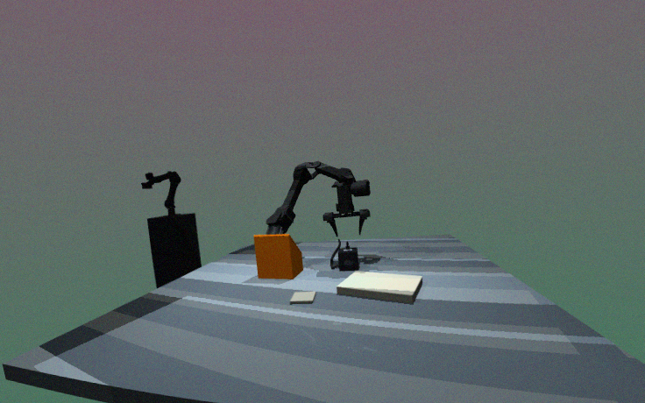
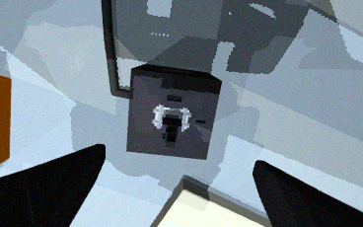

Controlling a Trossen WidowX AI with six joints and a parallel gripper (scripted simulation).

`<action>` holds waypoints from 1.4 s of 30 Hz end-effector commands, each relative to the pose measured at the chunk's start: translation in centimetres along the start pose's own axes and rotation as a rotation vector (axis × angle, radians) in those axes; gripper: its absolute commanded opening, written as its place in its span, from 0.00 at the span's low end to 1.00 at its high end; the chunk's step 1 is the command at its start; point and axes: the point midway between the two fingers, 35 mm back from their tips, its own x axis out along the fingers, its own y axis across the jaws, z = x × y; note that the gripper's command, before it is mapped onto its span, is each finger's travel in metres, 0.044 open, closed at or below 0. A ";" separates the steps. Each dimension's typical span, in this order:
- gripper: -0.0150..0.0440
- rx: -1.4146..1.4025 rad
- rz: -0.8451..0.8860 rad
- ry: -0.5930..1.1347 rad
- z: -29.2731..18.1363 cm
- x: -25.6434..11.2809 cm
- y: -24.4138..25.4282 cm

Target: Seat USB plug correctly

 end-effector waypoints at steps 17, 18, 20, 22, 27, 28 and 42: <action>1.00 0.015 0.017 -0.003 -0.3 1.0 0.6; 1.00 0.015 0.017 -0.003 -0.3 1.1 0.6; 1.00 0.015 0.017 -0.003 -0.3 1.3 0.6; 1.00 0.015 0.017 -0.003 -0.3 1.5 0.6; 1.00 0.015 0.017 -0.003 -0.3 2.0 0.6; 1.00 0.015 0.017 -0.003 -0.3 2.1 0.6; 1.00 0.015 0.017 -0.004 -0.3 3.0 0.7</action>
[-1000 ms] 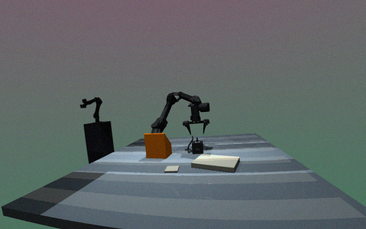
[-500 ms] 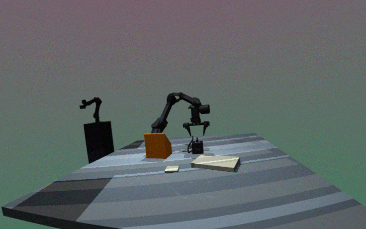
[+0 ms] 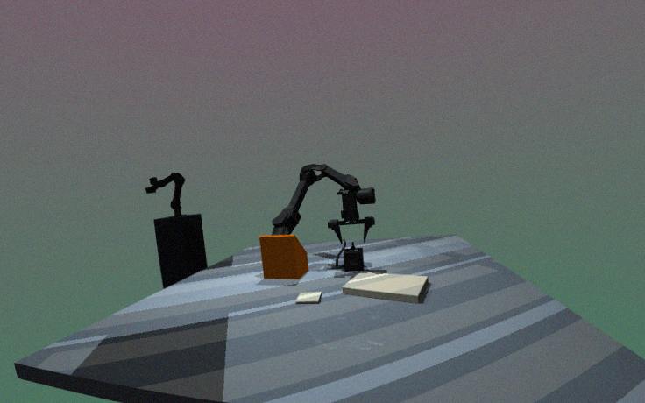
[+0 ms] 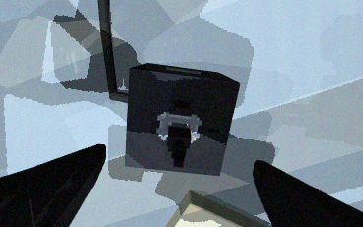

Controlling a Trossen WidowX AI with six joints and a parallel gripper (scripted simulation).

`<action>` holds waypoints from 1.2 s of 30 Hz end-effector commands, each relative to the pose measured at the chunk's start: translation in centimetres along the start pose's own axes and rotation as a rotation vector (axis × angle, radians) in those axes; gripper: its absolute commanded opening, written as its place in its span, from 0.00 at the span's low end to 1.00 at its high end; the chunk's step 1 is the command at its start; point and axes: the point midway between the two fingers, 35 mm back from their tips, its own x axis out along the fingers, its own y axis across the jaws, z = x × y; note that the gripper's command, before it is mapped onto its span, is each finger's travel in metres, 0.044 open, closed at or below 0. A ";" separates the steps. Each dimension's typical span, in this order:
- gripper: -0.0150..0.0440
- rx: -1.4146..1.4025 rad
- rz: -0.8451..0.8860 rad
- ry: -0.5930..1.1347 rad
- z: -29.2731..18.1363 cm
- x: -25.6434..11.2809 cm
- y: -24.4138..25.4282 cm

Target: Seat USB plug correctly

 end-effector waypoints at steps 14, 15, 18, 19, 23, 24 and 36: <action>0.42 0.000 0.000 0.000 0.0 0.0 0.0; 0.38 0.000 0.000 0.000 0.0 0.0 0.0; 0.25 0.000 0.000 0.000 0.0 0.0 0.0; 0.25 0.000 0.000 0.000 0.0 0.0 0.0; 0.25 0.000 0.000 0.000 0.0 0.0 0.0; 0.25 0.000 0.000 0.000 0.0 0.0 0.0; 0.25 0.001 0.001 0.000 0.0 0.1 0.0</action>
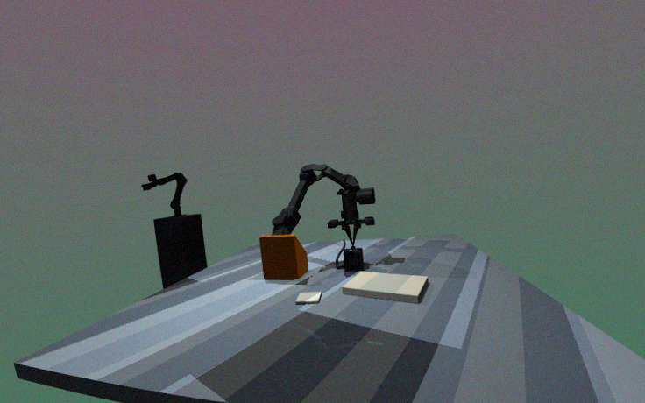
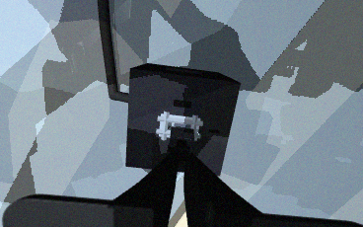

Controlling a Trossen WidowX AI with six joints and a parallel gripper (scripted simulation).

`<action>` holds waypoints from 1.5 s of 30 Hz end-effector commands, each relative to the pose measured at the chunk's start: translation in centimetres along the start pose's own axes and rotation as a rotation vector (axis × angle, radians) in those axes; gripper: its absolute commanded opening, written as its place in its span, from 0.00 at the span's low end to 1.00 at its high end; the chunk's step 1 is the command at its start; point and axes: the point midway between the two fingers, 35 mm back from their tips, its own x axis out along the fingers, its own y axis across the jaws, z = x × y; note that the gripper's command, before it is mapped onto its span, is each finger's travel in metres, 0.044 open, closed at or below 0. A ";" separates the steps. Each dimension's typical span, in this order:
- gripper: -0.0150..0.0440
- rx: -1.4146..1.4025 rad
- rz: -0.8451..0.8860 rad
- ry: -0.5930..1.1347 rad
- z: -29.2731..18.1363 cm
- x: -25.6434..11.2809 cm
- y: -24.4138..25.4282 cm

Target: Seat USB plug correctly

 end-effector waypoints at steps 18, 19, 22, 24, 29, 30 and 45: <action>0.25 0.000 0.000 0.000 0.0 -1.2 0.0; 0.25 0.000 0.000 0.001 0.0 -1.2 0.0; 0.25 0.000 0.000 0.001 0.0 -1.4 0.0; 0.25 0.000 0.000 0.001 0.0 -1.6 0.0; 0.25 0.000 0.000 0.001 0.0 -1.9 0.0; 0.25 0.000 0.000 0.001 0.0 -2.0 0.0; 0.25 0.000 0.000 0.001 0.0 -3.0 0.0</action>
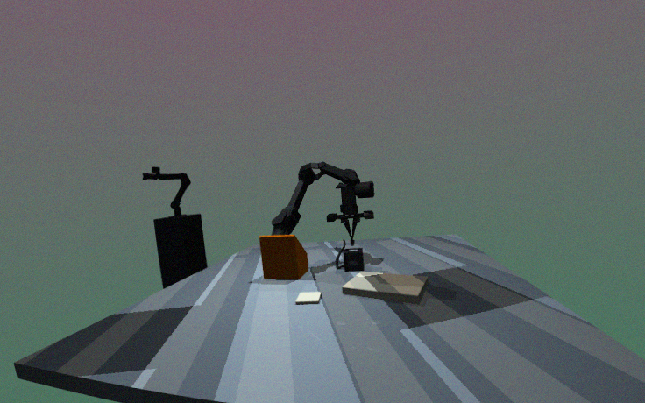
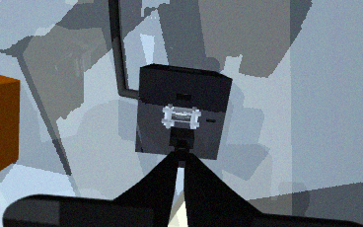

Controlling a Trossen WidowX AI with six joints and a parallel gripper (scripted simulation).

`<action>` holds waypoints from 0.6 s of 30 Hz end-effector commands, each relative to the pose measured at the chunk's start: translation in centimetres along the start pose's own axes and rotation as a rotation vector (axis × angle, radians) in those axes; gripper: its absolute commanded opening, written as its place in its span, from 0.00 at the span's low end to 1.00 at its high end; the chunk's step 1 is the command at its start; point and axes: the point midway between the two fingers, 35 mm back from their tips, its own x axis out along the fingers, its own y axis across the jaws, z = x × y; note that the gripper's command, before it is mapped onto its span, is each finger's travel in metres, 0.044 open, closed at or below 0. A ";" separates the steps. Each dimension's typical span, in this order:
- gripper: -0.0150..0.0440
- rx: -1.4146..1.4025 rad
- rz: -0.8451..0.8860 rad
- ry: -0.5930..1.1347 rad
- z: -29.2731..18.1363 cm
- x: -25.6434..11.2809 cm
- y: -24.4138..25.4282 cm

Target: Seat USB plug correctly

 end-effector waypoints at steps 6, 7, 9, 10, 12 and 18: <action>0.25 0.011 -0.002 0.003 0.0 -0.3 -0.1; 0.25 0.023 -0.002 0.003 0.0 -0.3 -0.1; 0.25 0.058 -0.001 0.002 0.0 -0.2 -0.1; 0.25 0.081 -0.001 0.002 0.0 -0.2 0.0; 0.25 0.135 -0.001 0.001 0.0 -0.2 0.0; 0.25 0.302 -0.001 0.000 0.0 -0.2 0.0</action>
